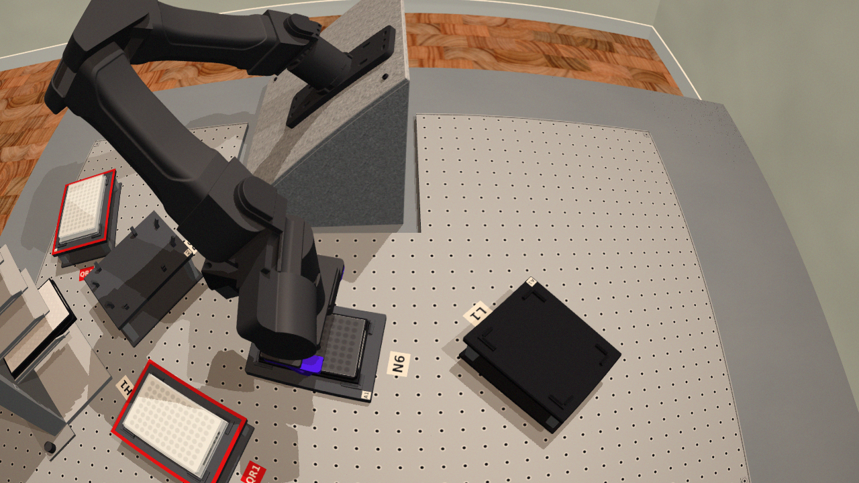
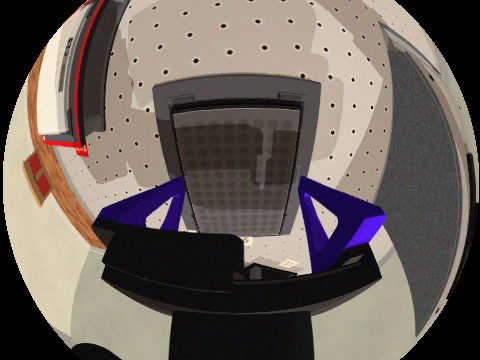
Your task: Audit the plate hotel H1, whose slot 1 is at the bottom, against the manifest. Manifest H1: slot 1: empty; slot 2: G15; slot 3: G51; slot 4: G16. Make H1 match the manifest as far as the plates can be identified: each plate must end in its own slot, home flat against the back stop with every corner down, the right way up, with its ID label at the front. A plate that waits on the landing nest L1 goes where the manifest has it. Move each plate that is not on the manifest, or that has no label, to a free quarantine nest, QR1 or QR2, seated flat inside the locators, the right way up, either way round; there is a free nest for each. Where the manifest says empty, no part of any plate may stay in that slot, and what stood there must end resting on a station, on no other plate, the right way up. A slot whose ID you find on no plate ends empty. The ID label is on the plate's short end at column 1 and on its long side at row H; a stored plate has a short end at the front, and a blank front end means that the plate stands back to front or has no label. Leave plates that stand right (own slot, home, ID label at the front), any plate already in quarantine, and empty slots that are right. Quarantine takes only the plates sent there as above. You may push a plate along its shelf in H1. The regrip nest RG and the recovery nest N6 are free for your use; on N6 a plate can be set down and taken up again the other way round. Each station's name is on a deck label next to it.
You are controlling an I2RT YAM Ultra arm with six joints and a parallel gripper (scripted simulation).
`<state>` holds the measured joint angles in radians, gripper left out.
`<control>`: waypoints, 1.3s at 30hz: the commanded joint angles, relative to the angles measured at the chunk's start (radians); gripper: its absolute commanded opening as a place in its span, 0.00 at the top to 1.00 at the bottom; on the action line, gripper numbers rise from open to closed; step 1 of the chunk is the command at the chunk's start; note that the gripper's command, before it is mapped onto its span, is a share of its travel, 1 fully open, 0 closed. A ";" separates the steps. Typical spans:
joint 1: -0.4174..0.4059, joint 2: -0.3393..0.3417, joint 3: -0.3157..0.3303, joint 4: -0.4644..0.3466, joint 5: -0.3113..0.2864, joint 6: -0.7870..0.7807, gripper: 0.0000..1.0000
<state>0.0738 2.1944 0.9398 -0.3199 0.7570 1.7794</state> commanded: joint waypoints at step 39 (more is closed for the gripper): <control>0.014 -0.010 0.003 -0.001 0.004 -0.004 0.14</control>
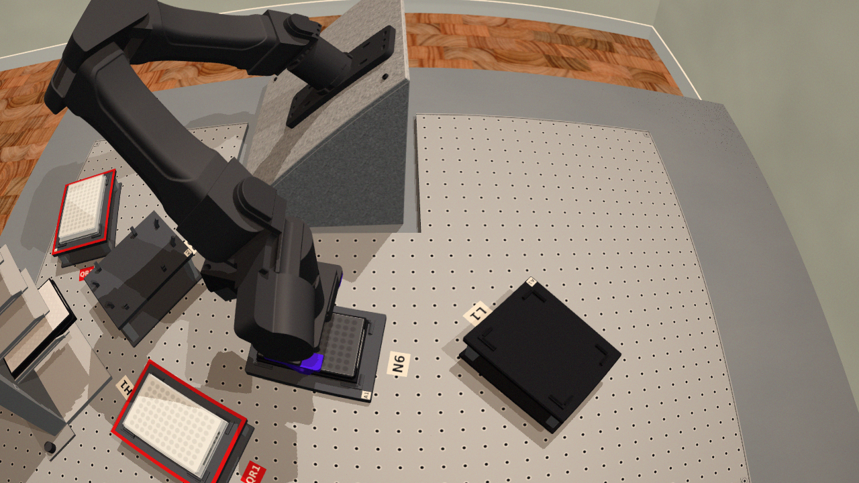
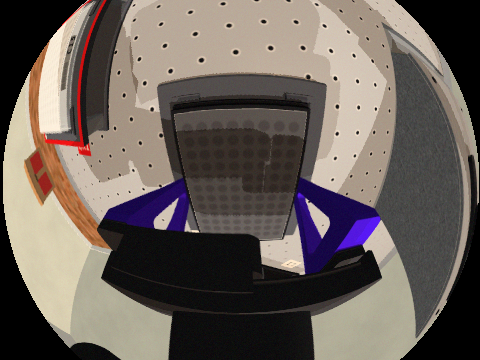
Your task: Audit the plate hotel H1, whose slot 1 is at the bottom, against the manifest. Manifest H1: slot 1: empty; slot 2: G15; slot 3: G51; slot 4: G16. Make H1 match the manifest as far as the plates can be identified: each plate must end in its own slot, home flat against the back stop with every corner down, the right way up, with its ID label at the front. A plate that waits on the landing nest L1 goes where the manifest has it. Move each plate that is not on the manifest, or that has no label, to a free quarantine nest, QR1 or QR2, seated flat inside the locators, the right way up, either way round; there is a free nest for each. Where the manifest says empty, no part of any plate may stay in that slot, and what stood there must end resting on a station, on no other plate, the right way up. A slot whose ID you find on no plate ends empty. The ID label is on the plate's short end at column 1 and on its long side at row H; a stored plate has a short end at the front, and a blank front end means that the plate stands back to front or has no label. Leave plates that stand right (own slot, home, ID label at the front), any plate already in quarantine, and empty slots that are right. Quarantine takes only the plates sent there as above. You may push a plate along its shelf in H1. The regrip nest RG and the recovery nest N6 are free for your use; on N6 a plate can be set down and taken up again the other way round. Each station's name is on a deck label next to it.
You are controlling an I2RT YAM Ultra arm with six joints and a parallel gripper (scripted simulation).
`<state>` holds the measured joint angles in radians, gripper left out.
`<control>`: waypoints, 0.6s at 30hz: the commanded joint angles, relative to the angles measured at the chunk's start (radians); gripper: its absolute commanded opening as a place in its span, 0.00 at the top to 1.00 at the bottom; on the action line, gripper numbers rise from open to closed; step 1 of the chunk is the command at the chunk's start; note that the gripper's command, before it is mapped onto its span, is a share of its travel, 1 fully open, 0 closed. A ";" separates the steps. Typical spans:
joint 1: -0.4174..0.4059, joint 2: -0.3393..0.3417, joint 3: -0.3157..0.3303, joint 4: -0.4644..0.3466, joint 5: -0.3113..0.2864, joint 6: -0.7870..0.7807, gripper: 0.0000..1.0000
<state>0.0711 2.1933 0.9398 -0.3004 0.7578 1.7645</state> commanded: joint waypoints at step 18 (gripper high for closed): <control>0.052 -0.042 0.017 -0.101 0.003 0.060 0.14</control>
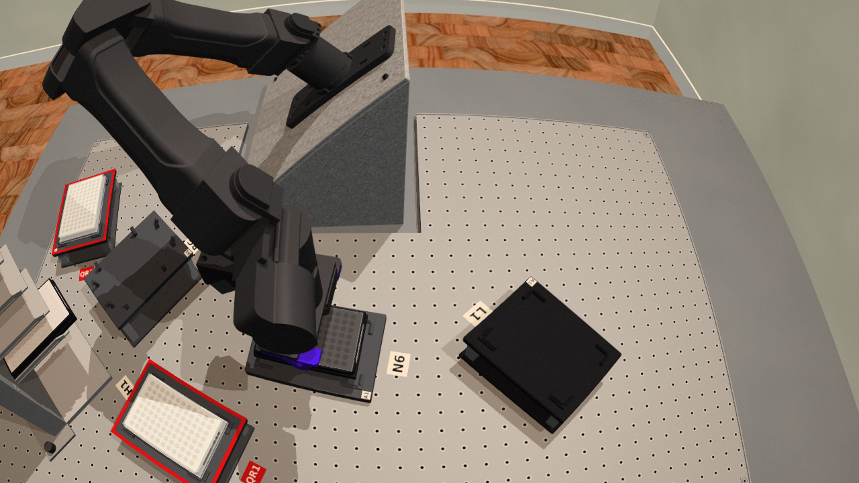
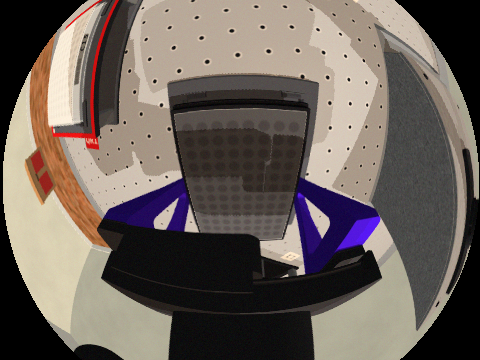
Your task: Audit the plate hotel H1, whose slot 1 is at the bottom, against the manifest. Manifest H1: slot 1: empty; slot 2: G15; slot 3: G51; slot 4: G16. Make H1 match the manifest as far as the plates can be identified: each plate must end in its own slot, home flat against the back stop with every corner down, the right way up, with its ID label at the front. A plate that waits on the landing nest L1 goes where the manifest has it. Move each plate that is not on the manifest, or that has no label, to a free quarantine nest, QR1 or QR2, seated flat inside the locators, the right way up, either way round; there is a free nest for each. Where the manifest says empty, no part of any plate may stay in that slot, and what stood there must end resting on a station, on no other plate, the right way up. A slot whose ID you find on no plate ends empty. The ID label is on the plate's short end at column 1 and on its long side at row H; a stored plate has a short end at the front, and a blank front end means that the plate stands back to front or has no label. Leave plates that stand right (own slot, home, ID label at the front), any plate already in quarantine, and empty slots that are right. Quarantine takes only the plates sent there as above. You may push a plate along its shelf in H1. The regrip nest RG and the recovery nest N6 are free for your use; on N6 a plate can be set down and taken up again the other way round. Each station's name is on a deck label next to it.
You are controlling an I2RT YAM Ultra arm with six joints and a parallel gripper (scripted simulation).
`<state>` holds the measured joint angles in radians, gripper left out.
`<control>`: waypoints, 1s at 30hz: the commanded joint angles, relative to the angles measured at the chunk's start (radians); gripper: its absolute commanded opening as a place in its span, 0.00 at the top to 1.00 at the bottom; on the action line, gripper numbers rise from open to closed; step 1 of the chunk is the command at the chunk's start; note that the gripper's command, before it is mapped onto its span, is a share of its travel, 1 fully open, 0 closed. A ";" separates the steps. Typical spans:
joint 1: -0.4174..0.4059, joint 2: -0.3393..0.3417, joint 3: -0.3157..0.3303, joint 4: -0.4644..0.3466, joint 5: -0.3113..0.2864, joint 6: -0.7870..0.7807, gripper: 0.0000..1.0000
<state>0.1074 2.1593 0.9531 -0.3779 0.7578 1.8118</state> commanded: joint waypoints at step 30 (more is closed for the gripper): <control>0.074 -0.056 0.034 -0.157 0.000 0.093 0.14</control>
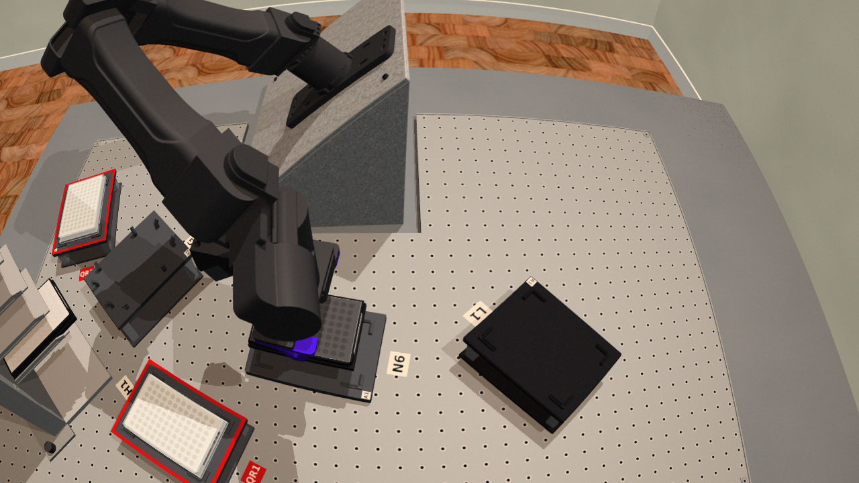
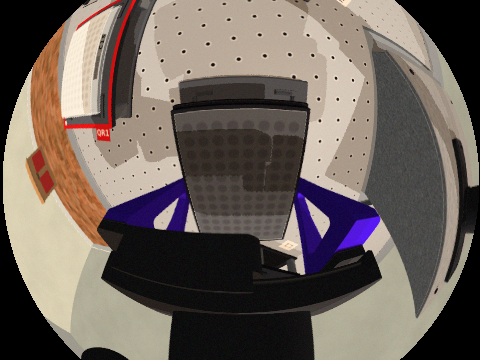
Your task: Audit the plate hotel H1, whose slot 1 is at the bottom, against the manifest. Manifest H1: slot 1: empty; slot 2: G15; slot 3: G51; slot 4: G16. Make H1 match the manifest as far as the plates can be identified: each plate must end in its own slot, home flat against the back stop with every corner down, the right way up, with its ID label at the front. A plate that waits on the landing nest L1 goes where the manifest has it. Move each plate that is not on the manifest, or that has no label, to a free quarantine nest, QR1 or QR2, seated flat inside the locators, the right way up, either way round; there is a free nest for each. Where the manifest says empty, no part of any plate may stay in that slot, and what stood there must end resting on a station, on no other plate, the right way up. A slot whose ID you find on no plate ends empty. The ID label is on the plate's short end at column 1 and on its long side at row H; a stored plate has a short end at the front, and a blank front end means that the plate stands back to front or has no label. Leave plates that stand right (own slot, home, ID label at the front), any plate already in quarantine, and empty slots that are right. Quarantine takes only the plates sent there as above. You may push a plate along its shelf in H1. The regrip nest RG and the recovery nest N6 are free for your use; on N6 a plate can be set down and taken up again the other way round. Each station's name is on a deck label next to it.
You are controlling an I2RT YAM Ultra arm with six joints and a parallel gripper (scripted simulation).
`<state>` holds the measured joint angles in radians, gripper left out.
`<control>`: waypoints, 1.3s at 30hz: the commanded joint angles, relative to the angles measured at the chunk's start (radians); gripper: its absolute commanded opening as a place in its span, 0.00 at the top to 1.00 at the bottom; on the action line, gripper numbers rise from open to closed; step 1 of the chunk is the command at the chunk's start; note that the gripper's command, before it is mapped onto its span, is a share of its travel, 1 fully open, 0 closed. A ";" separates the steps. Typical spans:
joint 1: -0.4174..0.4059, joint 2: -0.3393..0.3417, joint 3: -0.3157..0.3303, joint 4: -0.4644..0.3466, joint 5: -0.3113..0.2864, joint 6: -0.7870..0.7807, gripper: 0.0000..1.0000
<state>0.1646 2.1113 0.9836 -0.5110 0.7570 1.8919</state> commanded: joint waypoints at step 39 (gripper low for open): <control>0.149 -0.085 0.113 -0.331 -0.019 0.192 0.14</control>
<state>0.2970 2.0331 1.0885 -0.7940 0.7376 2.0583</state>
